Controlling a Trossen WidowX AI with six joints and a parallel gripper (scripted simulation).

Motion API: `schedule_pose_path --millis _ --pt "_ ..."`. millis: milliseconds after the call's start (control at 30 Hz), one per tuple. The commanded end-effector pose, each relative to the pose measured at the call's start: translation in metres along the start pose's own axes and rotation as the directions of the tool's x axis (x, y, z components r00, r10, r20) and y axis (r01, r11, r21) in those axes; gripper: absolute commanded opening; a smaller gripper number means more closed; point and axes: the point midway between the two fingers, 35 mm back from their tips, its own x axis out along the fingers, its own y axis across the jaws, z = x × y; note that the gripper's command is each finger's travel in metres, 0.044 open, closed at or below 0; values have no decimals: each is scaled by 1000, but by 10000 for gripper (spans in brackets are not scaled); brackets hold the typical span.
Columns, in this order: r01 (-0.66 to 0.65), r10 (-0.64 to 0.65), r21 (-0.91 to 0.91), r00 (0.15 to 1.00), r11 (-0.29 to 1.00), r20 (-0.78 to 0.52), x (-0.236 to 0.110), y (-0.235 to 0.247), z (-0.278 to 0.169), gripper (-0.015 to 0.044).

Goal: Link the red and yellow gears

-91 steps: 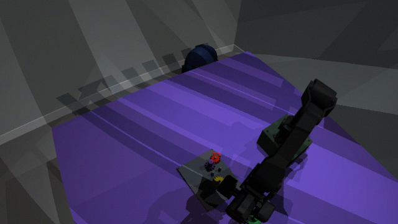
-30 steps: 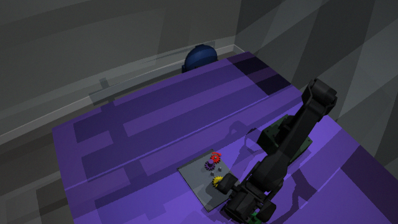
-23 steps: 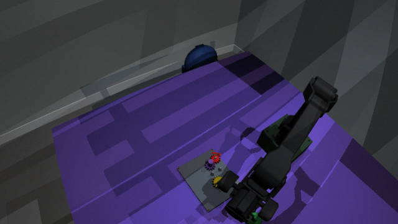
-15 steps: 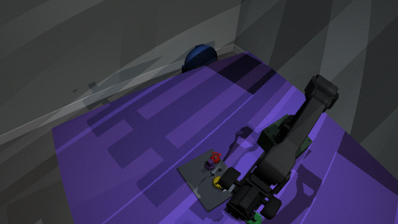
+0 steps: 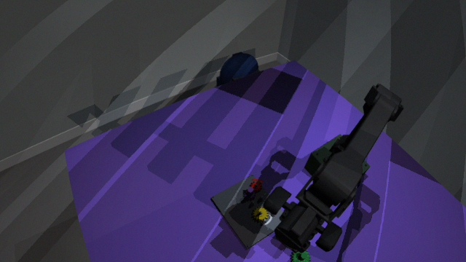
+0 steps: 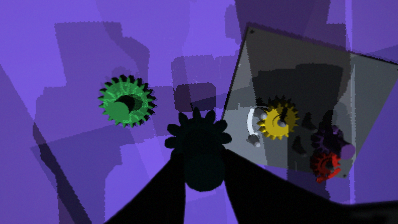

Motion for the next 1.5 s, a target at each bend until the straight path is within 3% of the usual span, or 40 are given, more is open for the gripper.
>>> schedule_pose_path --millis 0,1467 --pt "-3 3 -4 1000 1000 7 -11 1 -1 0" --pt "1 -1 -6 1000 1000 -4 41 -98 -22 0"
